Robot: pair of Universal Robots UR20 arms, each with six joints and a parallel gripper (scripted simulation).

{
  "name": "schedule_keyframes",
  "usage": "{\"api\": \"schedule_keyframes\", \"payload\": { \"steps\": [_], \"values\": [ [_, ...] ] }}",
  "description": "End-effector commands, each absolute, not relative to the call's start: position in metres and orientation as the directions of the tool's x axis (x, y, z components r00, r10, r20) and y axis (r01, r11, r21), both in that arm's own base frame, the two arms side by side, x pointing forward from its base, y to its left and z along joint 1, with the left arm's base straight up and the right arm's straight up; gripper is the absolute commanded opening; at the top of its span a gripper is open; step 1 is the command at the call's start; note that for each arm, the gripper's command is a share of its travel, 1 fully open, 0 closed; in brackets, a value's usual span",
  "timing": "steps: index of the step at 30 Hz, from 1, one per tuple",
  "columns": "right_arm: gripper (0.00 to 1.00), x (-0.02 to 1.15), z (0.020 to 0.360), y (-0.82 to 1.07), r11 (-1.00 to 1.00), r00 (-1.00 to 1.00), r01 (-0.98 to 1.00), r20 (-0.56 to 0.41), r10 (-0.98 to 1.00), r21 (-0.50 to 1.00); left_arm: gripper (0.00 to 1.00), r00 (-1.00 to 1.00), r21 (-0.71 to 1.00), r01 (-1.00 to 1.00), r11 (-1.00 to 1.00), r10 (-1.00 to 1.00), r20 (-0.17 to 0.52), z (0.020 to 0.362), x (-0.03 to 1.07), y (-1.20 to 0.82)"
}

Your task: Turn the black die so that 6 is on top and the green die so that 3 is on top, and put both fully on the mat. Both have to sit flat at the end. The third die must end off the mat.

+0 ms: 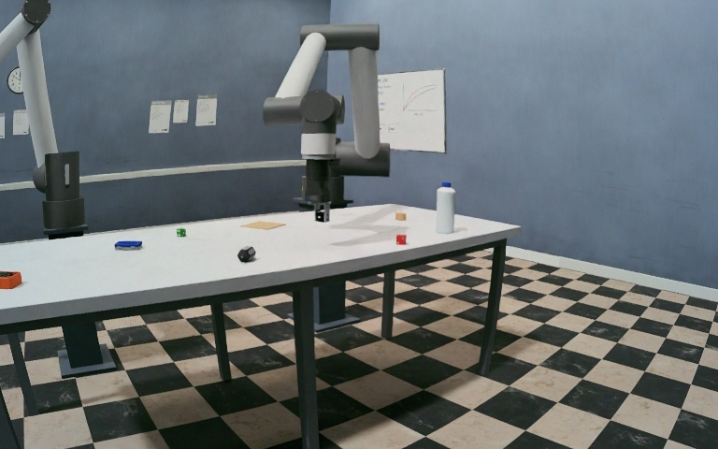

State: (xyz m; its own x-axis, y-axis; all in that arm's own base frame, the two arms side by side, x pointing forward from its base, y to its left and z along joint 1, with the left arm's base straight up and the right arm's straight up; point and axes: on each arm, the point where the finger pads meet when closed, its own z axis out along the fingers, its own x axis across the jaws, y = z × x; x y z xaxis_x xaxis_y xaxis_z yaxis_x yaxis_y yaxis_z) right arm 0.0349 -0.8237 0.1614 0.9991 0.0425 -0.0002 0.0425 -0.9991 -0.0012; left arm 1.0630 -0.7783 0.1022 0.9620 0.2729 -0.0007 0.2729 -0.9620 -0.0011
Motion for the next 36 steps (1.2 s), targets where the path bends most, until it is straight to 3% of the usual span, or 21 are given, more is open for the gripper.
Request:
{"api": "schedule_keyframes", "payload": {
  "steps": [1,12,15,36],
  "values": [
    [1.0,0.035,0.162,-0.824,-0.999,0.999,0.043,0.0,0.043,0.0,0.57,0.962,0.0,0.273,-0.962,0.273,0.0,0.119,1.063,-0.779],
    [1.0,0.035,0.162,-0.824,-0.999,0.999,0.043,0.0,0.043,0.0,0.57,0.967,0.0,0.255,-0.967,0.255,0.0,0.12,1.056,-0.781],
    [1.0,0.035,0.162,-0.824,-0.999,0.999,0.043,0.0,0.043,0.0,0.57,0.993,0.0,0.117,-0.993,0.117,0.0,0.122,1.002,-0.793],
    [1.0,0.035,0.162,-0.824,-0.999,0.999,0.043,0.0,0.043,0.0,0.57,0.929,0.0,-0.37,-0.929,-0.37,0.0,0.127,0.813,-0.806]
  ]
}}
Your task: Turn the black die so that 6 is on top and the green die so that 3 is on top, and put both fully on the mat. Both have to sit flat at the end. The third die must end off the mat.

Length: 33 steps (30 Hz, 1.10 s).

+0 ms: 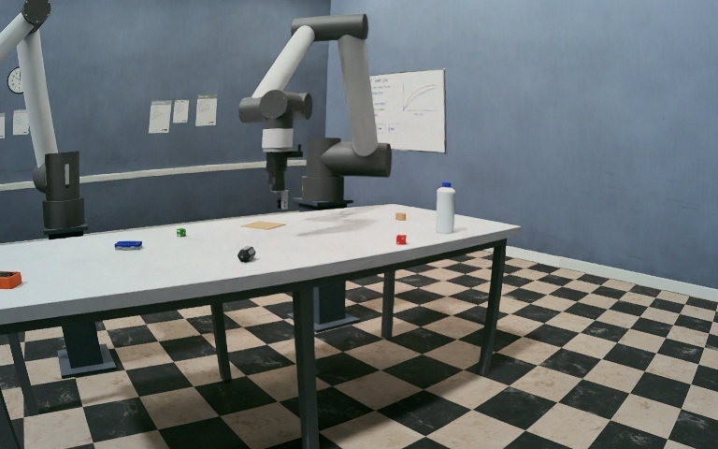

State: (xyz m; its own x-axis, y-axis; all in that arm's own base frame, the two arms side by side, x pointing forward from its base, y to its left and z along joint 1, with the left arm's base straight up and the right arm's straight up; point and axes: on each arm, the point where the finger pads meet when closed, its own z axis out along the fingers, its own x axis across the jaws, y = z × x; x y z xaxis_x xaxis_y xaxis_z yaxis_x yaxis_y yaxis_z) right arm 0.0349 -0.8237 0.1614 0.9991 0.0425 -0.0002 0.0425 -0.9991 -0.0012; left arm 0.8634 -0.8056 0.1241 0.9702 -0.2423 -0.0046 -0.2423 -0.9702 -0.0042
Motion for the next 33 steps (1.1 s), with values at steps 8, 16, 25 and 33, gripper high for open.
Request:
{"api": "schedule_keyframes", "payload": {
  "steps": [8,16,25,33],
  "values": [
    [1.0,0.035,0.162,-0.824,-0.999,0.999,0.043,0.0,0.043,0.0,0.57,0.85,0.0,-0.528,-0.85,-0.528,0.0,0.127,0.747,-0.799],
    [1.0,0.035,0.162,-0.824,-0.999,0.999,0.043,0.0,0.043,0.0,0.57,0.72,0.0,-0.694,-0.72,-0.694,0.0,0.125,0.67,-0.785],
    [1.0,0.035,0.162,-0.824,-0.999,0.999,0.043,0.0,0.043,0.0,0.57,0.631,0.0,-0.776,-0.631,-0.776,0.0,0.124,0.628,-0.773],
    [1.0,0.035,0.162,-0.824,-0.999,0.999,0.043,0.0,0.043,0.0,0.57,0.631,0.0,-0.776,-0.631,-0.776,0.0,0.124,0.628,-0.773]
  ]
}}
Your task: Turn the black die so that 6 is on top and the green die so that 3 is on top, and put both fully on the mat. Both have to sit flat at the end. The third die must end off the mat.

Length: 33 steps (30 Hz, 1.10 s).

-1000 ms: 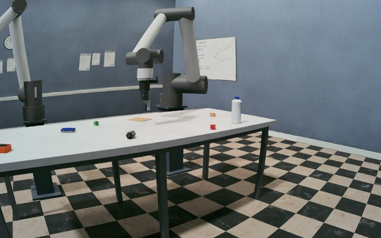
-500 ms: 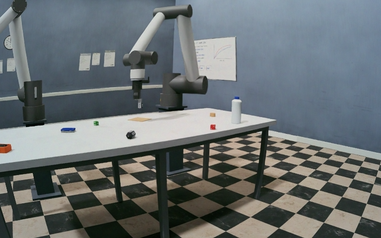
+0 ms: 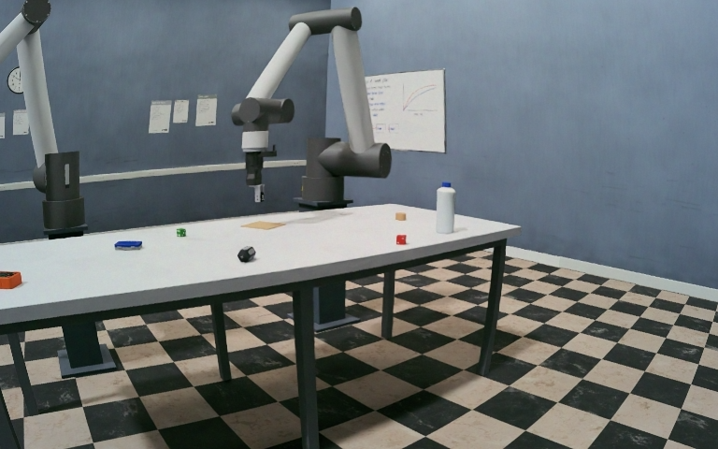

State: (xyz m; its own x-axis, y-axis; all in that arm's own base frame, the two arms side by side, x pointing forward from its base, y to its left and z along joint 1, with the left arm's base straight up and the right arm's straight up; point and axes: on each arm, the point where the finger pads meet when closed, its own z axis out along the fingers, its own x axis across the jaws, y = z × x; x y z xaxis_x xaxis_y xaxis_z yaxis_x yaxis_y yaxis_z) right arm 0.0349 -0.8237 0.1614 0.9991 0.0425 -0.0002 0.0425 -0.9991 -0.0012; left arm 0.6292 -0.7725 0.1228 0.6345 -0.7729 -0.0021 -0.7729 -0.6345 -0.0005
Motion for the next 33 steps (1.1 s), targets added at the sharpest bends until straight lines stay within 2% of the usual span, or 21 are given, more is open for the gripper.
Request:
{"api": "schedule_keyframes", "payload": {
  "steps": [1,12,25,33],
  "values": [
    [1.0,0.035,0.162,-0.824,-0.999,0.999,0.043,0.0,0.043,0.0,0.57,0.631,0.0,-0.776,-0.631,-0.776,0.0,0.124,0.628,-0.773],
    [1.0,0.035,0.162,-0.824,-0.999,0.999,0.043,0.0,0.043,0.0,0.57,0.631,0.0,-0.776,-0.631,-0.776,0.0,0.113,0.628,-0.773],
    [1.0,0.035,0.162,-0.824,-0.999,0.999,0.043,0.0,0.043,0.0,0.57,0.631,0.0,-0.776,-0.631,-0.776,0.0,0.056,0.628,-0.773],
    [1.0,0.035,0.162,-0.824,-0.999,0.999,0.043,0.0,0.043,0.0,0.57,0.631,0.0,-0.776,-0.631,-0.776,0.0,0.035,0.628,-0.773]
  ]
}}
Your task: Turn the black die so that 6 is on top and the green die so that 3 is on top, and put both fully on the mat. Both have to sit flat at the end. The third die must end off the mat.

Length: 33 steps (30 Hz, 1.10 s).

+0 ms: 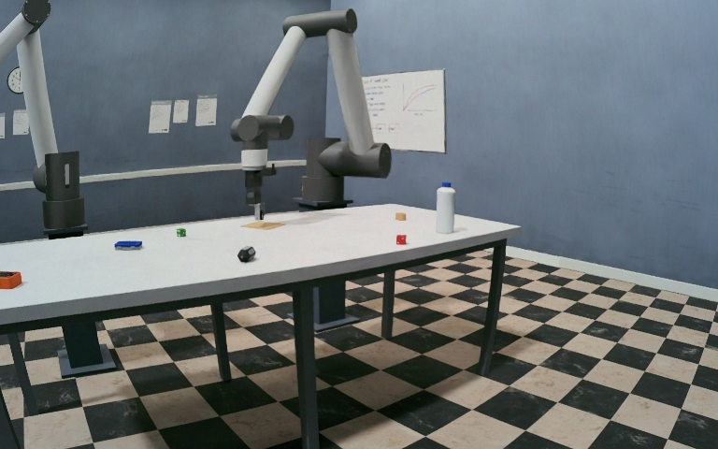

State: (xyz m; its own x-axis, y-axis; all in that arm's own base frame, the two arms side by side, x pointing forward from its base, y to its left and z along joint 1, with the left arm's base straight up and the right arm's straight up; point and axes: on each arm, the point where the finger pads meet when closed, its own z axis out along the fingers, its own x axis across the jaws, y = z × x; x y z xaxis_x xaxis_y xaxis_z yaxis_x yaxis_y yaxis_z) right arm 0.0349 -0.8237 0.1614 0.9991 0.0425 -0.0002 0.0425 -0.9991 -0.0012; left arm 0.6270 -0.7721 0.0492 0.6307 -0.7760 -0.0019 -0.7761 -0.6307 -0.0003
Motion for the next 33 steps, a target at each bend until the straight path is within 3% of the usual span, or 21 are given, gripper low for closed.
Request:
{"api": "schedule_keyframes", "payload": {
  "steps": [1,33],
  "values": [
    [1.0,0.035,0.162,-0.8242,-0.999,0.999,0.043,0.0,0.043,0.0,0.57,0.631,0.0,-0.776,-0.631,-0.776,0.0,0.0329,0.6276,-0.7731],
    [1.0,0.035,0.162,-0.8242,-0.999,0.999,0.043,0.0,0.043,0.0,0.57,0.631,0.0,-0.776,-0.631,-0.776,0.0,0.0275,0.6276,-0.7731]
  ]
}}
